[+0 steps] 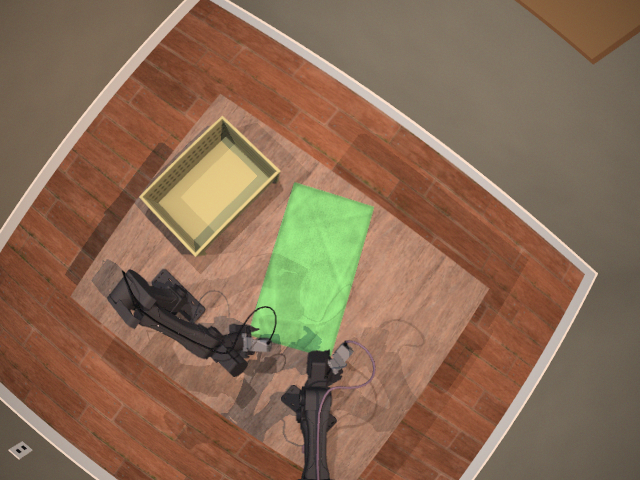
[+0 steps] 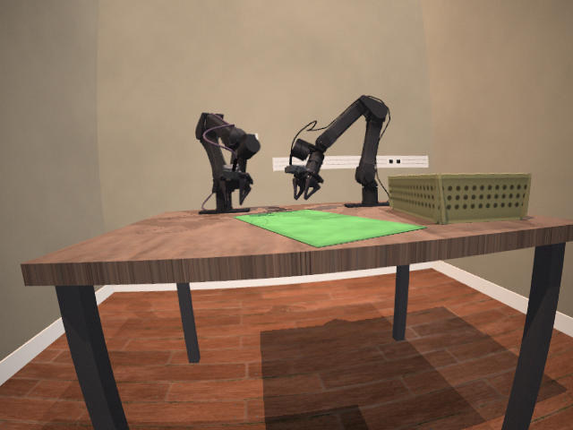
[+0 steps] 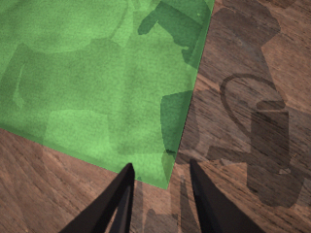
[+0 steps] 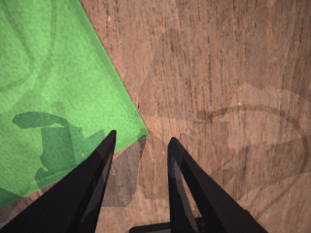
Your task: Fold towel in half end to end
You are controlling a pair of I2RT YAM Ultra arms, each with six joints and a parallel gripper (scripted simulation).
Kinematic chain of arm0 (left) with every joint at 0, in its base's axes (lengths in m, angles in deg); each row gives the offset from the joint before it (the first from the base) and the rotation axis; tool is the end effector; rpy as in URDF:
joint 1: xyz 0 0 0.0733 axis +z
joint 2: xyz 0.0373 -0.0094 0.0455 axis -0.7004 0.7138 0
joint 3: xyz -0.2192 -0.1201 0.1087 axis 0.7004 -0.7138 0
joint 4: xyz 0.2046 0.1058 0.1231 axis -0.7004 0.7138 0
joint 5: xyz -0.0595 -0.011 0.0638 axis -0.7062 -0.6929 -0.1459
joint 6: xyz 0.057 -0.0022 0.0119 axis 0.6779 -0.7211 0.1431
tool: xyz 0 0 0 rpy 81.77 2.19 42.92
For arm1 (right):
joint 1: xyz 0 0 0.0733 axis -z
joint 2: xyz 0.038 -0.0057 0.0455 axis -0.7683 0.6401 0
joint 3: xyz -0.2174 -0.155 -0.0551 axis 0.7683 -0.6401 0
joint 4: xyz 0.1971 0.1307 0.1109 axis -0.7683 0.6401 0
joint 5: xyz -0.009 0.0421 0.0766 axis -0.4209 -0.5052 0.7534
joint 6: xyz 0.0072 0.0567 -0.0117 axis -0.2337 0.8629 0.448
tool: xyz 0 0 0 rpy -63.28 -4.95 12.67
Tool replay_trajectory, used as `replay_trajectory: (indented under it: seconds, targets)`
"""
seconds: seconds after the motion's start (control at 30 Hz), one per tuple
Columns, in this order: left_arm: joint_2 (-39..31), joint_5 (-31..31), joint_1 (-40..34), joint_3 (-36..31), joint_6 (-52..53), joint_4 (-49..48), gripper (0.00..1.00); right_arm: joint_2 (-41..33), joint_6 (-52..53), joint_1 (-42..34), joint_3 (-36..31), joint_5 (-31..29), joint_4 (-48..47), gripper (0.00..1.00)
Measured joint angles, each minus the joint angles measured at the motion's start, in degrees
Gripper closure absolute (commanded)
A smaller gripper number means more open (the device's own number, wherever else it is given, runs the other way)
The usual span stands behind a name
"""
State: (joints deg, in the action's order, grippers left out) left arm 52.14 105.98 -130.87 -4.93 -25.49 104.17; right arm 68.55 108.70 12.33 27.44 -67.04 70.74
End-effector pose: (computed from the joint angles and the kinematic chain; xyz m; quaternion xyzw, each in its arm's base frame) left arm 0.0327 -0.2291 0.1609 0.3586 0.8814 -0.1030 0.2896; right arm 0.1296 0.0840 0.1698 0.0955 0.9667 -0.0177 0.2369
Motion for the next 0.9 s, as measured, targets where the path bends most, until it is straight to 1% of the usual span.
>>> replay_trajectory:
  seconds: [0.2,0.5,0.63,0.77,0.9]
  targets:
    - [0.0,0.0,0.0,0.0,1.8,0.4,0.66,0.0,2.8,-0.1,0.0,0.0,0.2,0.66]
    - [0.9,-0.1,0.2,0.0,2.2,-0.1,0.66,0.4,3.5,-0.3,-0.2,0.0,-0.6,0.66]
    - [2.0,-0.1,0.2,0.0,2.2,-1.6,0.66,0.8,3.6,-0.3,-2.2,-0.1,-2.4,0.66]
    - [3.0,-0.1,0.2,-1.9,2.4,-4.0,0.66,1.9,3.9,-0.4,-4.0,-0.1,-3.5,0.66]
    - [5.4,-0.1,0.2,-3.6,2.2,-6.2,0.66,2.6,4.3,-1.3,-6.2,-0.2,-6.5,0.66]
